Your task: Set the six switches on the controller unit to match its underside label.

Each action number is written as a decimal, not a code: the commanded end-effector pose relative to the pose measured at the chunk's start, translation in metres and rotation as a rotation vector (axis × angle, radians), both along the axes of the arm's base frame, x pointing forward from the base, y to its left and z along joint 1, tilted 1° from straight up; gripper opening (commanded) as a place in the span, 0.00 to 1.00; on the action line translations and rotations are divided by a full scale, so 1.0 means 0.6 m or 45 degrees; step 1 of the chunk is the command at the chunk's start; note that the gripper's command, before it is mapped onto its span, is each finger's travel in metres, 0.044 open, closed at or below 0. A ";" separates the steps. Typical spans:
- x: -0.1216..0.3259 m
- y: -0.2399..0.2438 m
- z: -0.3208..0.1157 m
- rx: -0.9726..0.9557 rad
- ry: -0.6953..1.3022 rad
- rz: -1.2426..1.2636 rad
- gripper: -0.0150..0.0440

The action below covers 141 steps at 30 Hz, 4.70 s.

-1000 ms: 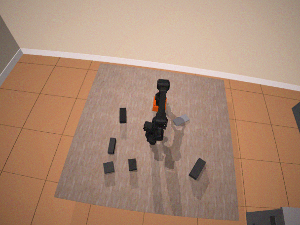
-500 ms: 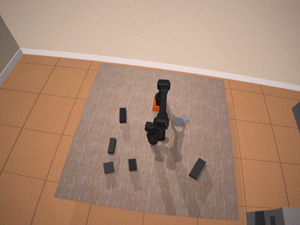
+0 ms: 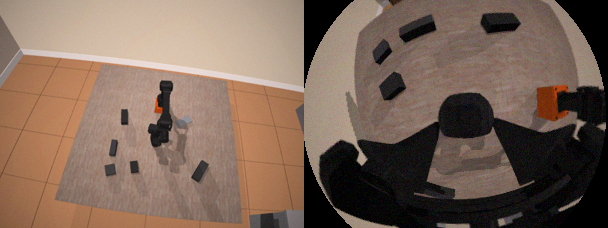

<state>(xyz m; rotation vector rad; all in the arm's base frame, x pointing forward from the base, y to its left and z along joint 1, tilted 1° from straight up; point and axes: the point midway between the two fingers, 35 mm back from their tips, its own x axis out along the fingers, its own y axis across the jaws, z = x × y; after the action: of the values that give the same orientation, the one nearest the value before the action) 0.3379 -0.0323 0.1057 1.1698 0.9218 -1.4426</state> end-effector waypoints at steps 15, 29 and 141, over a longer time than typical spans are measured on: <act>0.006 0.031 -0.005 0.079 -0.010 0.001 0.83; 0.010 0.048 -0.007 0.121 -0.018 0.003 0.83; 0.036 0.176 -0.065 0.282 -0.049 0.008 0.83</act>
<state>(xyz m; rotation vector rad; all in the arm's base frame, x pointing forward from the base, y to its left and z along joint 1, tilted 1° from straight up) 0.3610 0.0742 0.0744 1.3584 1.0770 -1.3071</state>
